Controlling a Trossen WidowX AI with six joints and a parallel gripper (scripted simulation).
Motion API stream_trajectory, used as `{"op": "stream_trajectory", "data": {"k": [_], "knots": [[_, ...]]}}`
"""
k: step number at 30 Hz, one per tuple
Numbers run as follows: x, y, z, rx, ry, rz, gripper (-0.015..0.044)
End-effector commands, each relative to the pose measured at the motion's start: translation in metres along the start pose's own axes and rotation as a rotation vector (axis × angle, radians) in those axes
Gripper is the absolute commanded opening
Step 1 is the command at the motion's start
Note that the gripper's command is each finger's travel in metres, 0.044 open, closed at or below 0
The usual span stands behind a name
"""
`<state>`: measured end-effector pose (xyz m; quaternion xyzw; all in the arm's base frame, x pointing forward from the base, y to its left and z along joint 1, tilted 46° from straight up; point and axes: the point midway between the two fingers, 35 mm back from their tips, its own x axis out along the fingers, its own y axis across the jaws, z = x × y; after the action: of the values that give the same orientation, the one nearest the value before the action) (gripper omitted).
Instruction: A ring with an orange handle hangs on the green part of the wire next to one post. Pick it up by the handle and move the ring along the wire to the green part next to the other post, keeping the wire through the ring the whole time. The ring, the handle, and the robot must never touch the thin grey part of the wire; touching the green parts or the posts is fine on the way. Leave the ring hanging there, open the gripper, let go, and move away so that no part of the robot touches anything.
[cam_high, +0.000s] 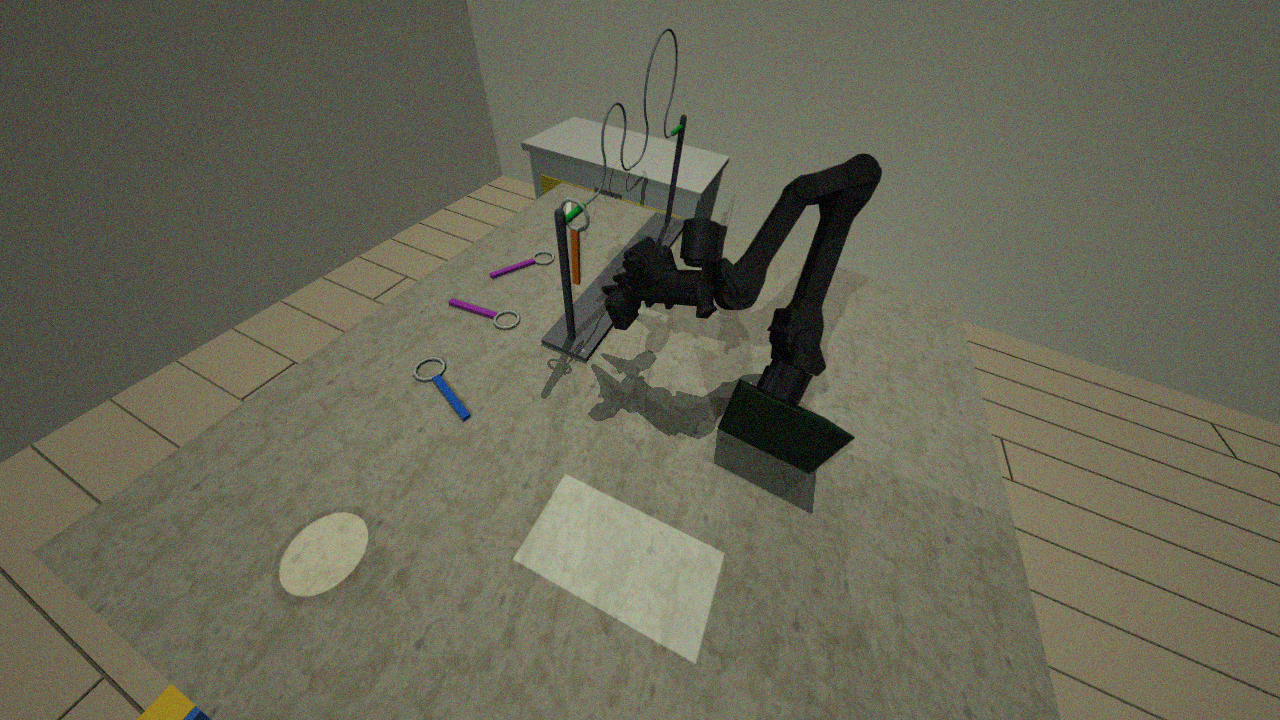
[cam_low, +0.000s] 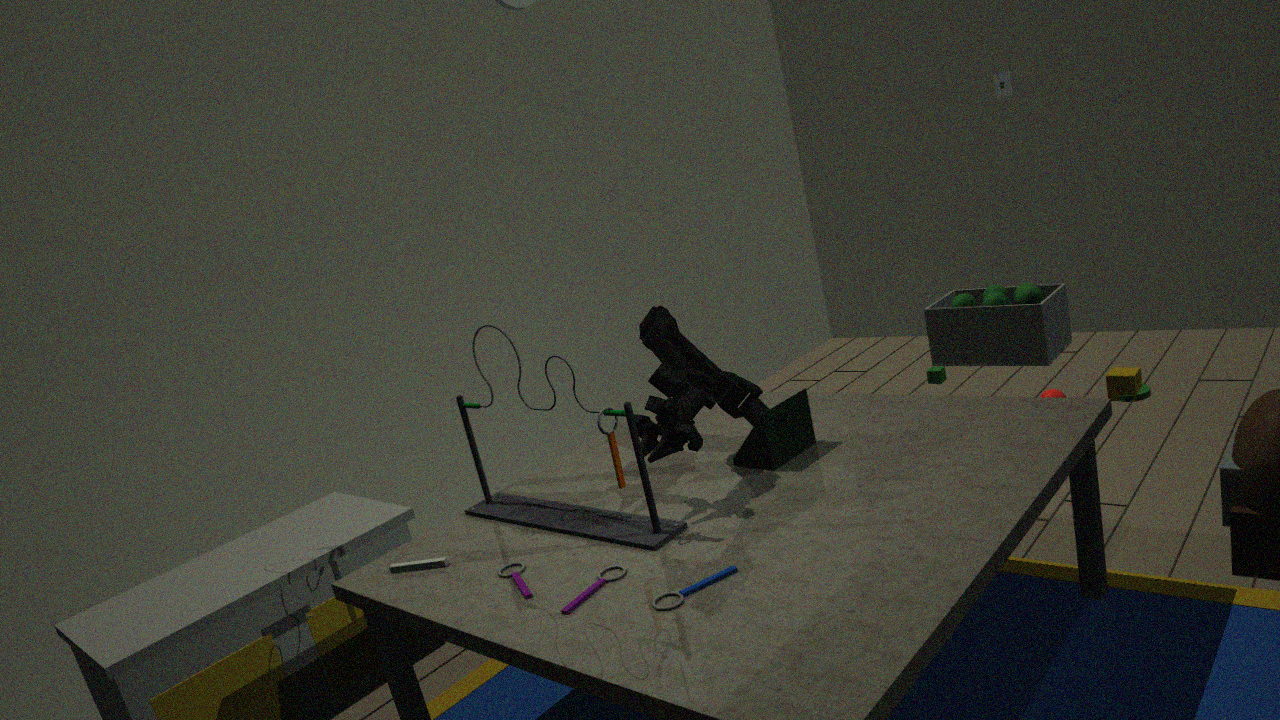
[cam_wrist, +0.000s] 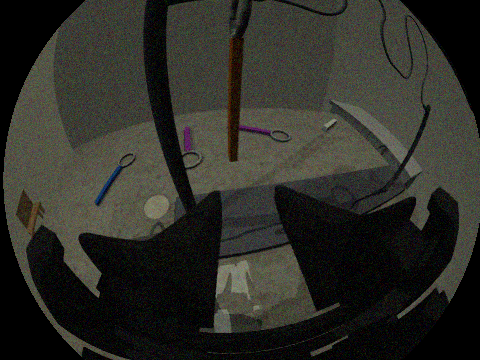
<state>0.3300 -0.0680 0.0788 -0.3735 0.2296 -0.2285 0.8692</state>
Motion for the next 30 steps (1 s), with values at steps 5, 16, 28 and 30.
{"op": "stream_trajectory", "data": {"k": [5,16,28,30], "knots": [[-0.043,0.0,-0.006,-0.001,-0.002,-0.002,0.0317],[-0.045,0.0,-0.006,-0.001,-0.002,-0.002,0.044],[-0.045,0.0,-0.006,-0.001,-0.002,-0.002,0.044],[-0.045,0.0,-0.006,-0.001,-0.002,-0.002,0.044]]}}
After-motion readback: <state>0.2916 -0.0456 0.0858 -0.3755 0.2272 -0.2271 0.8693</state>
